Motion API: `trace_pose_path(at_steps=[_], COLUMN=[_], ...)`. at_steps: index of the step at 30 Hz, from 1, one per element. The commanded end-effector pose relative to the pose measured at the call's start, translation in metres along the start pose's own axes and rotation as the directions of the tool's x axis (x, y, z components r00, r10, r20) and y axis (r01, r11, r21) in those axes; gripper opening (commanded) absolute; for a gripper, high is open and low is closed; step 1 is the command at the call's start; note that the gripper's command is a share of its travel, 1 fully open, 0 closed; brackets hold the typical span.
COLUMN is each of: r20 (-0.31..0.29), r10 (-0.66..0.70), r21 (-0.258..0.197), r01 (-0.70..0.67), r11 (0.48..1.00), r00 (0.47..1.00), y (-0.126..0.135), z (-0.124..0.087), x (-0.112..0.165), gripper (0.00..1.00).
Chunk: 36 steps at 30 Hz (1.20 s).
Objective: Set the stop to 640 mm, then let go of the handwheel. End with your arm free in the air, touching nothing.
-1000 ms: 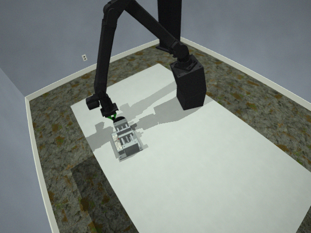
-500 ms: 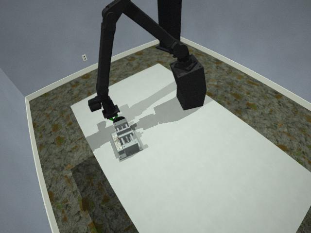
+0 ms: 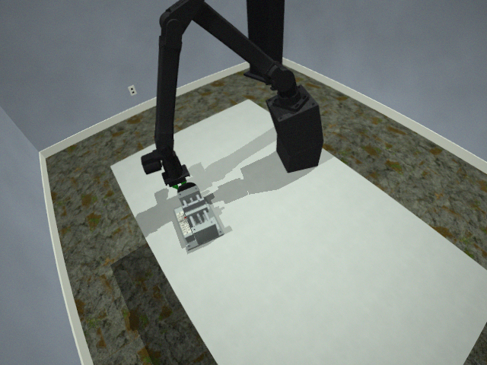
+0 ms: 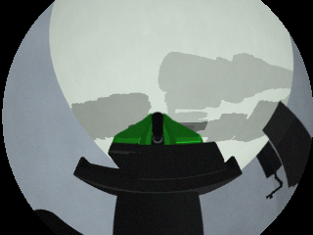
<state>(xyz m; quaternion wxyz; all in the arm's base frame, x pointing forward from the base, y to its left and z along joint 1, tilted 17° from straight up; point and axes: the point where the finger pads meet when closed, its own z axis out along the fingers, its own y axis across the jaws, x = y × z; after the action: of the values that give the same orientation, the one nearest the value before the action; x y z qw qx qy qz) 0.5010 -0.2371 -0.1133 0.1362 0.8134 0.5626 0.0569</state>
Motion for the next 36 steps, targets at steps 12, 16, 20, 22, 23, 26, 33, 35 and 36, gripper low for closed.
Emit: trace_pose_path(at_steps=[12,16,20,22,23,26,33,35,36], r20=[0.004,0.004,0.004,0.004,0.004,0.004,0.004,0.004,0.004], r10=[0.009,0.009,0.007,0.007,0.007,0.008,0.008,0.007,0.006], r21=[0.006,0.006,0.006,0.006,0.006,0.006,0.006,0.007,0.007], r01=[-0.009,-0.009,-0.008,-0.007,-0.007,-0.008,-0.008,-0.007,-0.006], r11=[1.000,1.000,1.000,1.000,1.000,1.000,1.000,1.000,1.000], r00=[1.000,1.000,1.000,1.000,1.000,1.000,1.000,1.000,1.000], y=[-0.017,-0.018,-0.024,-0.026,-0.027,-0.029,-0.031,-0.034,-0.036], z=[0.018,0.019,0.022,0.023,0.024,0.025,0.025,0.026,0.026], x=[-0.007,-0.007,-0.007,-0.007,-0.007,-0.007,-0.007,-0.007,-0.007], gripper=[0.06,0.06,0.06,0.06,0.06,0.06,0.06,0.06,0.06])
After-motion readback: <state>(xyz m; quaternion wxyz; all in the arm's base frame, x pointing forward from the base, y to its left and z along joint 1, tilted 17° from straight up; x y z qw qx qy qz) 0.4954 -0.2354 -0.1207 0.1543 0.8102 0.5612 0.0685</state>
